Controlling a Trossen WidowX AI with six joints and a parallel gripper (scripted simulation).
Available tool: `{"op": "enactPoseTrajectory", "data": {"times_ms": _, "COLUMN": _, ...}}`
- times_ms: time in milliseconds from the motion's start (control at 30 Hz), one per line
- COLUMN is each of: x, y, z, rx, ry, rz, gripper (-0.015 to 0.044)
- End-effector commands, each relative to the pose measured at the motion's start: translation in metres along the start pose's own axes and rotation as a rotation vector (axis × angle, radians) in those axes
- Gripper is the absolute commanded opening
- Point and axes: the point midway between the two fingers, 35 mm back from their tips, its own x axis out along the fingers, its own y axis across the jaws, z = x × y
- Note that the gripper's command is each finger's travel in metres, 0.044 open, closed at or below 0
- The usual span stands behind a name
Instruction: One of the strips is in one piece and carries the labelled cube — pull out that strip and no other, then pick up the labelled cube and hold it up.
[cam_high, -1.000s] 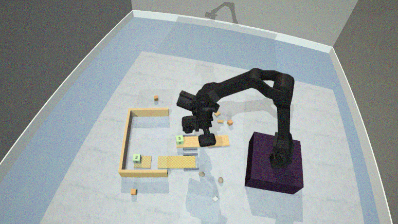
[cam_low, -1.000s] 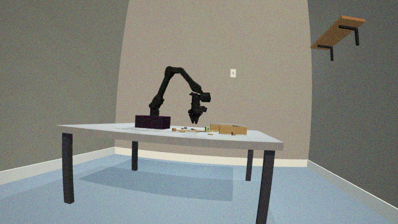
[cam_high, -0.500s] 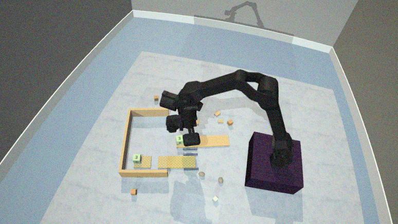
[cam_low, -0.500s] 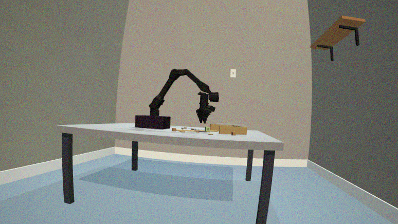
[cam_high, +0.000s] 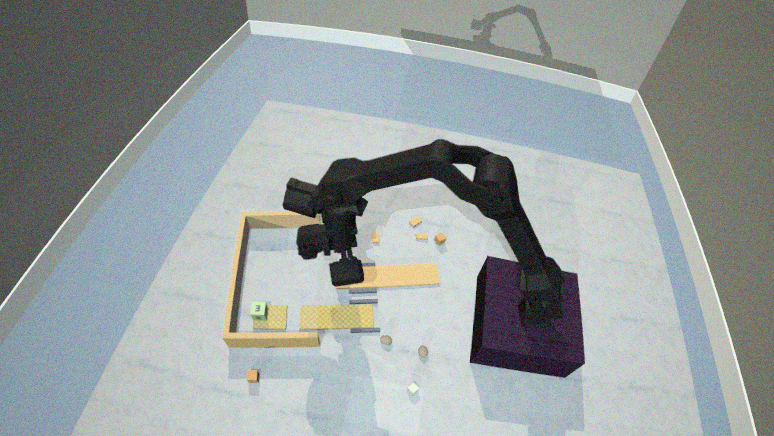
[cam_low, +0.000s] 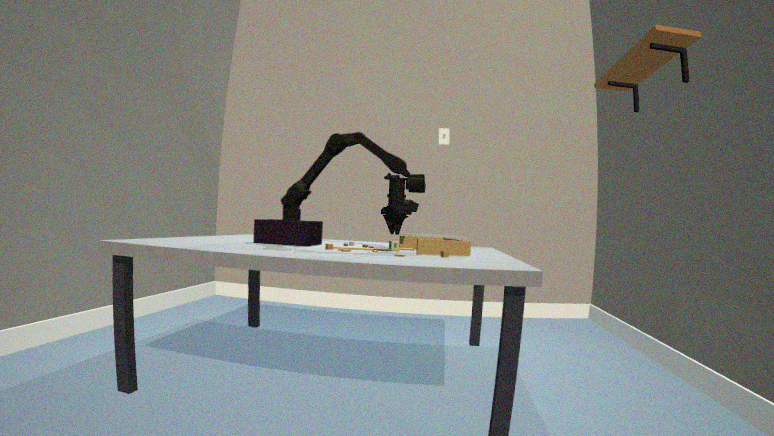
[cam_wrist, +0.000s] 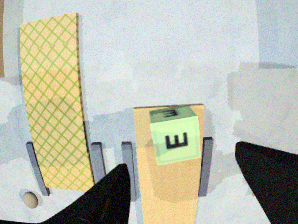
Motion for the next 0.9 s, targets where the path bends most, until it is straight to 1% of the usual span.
{"op": "enactPoseTrajectory", "data": {"times_ms": 0, "x": 0.006, "y": 0.000, "z": 0.001, "rx": 0.005, "ry": -0.002, "rz": 0.001, "gripper": 0.0250}}
{"op": "enactPoseTrajectory", "data": {"times_ms": 867, "x": 0.048, "y": 0.000, "z": 0.000, "rx": 0.005, "ry": -0.002, "rz": 0.001, "gripper": 0.0250}}
